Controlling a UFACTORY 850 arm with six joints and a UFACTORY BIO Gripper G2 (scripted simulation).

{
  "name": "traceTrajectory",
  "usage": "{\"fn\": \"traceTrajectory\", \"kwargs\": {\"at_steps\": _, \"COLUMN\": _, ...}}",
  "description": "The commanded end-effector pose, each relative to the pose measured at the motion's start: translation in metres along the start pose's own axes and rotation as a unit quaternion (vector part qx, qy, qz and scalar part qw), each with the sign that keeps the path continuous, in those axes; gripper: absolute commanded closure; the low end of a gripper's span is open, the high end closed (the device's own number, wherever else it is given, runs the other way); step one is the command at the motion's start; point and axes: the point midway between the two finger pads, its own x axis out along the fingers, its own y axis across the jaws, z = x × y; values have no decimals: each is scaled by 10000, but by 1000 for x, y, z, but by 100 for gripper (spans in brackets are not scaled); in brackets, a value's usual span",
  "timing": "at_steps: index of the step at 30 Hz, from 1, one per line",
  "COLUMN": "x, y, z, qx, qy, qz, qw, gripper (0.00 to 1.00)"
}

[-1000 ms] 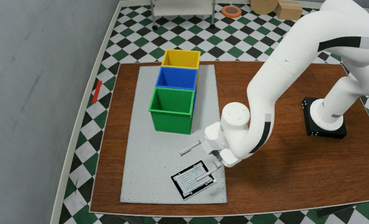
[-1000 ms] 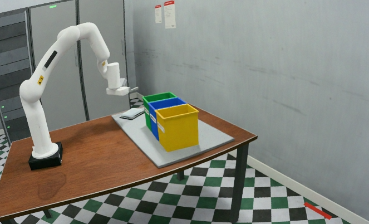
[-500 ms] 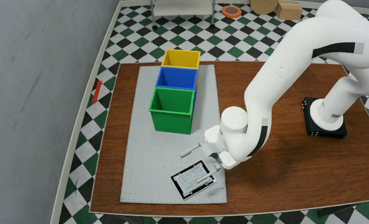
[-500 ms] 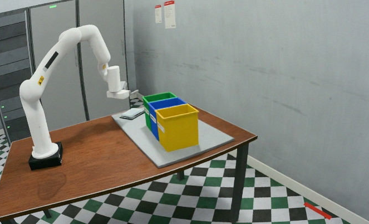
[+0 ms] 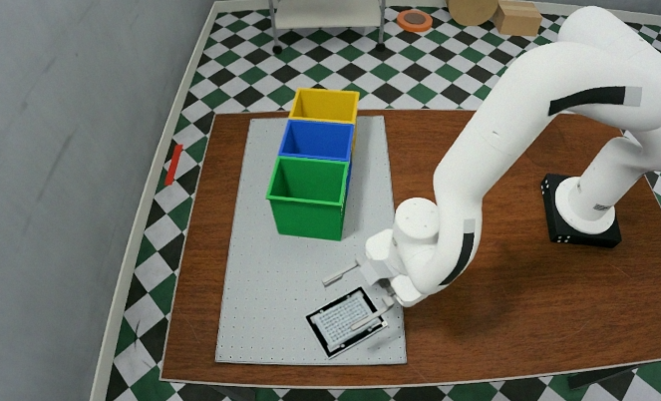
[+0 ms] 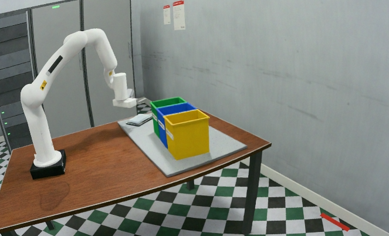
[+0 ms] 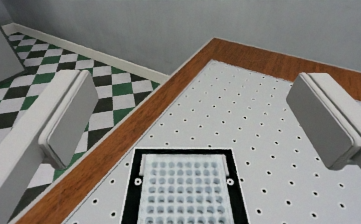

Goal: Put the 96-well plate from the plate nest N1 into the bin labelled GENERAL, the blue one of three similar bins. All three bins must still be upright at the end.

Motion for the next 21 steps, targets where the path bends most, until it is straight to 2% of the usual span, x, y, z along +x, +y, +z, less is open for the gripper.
{"fn": "traceTrajectory", "kwargs": {"at_steps": 1, "x": 1, "y": 0, "z": -4, "qx": -2, "qy": -13, "qz": 0, "qw": 10000, "gripper": 63}}
{"fn": "traceTrajectory", "kwargs": {"at_steps": 21, "x": 1, "y": 0, "z": -34, "qx": -2, "qy": -13, "qz": 0, "qw": 10000, "gripper": 63}}
